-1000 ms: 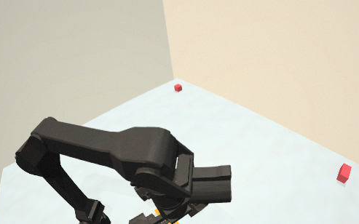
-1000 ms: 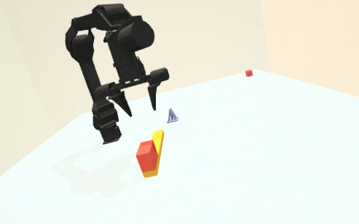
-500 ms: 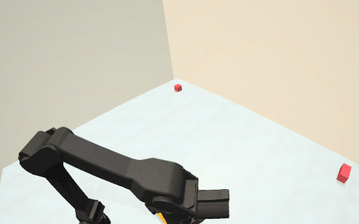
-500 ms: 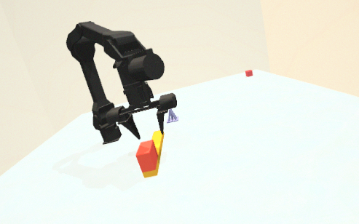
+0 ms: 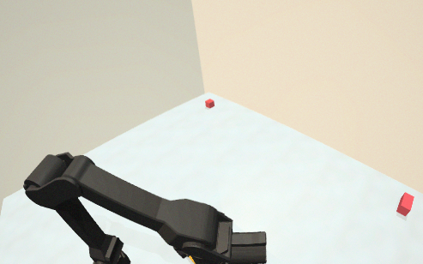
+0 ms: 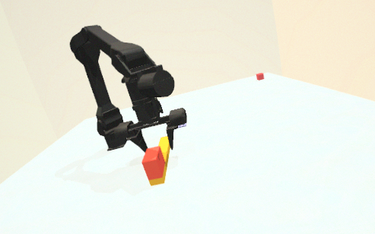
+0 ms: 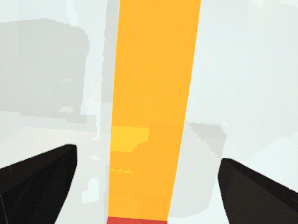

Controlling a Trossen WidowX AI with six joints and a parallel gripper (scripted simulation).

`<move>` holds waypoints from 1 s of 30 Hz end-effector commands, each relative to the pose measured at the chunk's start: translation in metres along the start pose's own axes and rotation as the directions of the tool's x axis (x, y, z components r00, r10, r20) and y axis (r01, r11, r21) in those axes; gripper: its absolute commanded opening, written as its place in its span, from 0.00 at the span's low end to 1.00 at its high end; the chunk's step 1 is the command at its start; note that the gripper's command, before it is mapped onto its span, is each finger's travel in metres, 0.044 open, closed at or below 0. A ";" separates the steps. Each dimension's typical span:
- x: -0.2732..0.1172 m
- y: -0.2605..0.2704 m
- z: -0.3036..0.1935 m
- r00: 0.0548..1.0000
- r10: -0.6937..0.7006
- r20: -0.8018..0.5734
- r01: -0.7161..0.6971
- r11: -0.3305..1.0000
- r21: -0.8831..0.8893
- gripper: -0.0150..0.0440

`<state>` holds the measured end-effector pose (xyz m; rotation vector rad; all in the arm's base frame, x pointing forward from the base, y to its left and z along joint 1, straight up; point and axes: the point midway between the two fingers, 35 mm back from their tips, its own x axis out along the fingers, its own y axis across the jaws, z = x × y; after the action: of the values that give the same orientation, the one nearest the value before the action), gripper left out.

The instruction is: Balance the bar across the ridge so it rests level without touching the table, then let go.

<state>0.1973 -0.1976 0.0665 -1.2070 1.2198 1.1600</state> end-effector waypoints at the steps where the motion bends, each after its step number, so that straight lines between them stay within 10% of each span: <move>1: 0.008 0.001 0.000 1.000 0.007 0.001 -0.007 1.000 -0.003 0.79; 24: 0.021 0.002 0.001 1.000 0.007 0.001 -0.007 1.000 -0.003 0.79; 30: 0.020 0.002 0.001 1.000 0.005 0.005 -0.005 1.000 0.000 0.52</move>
<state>0.1963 -0.1965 0.0462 -1.2013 1.2194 1.1661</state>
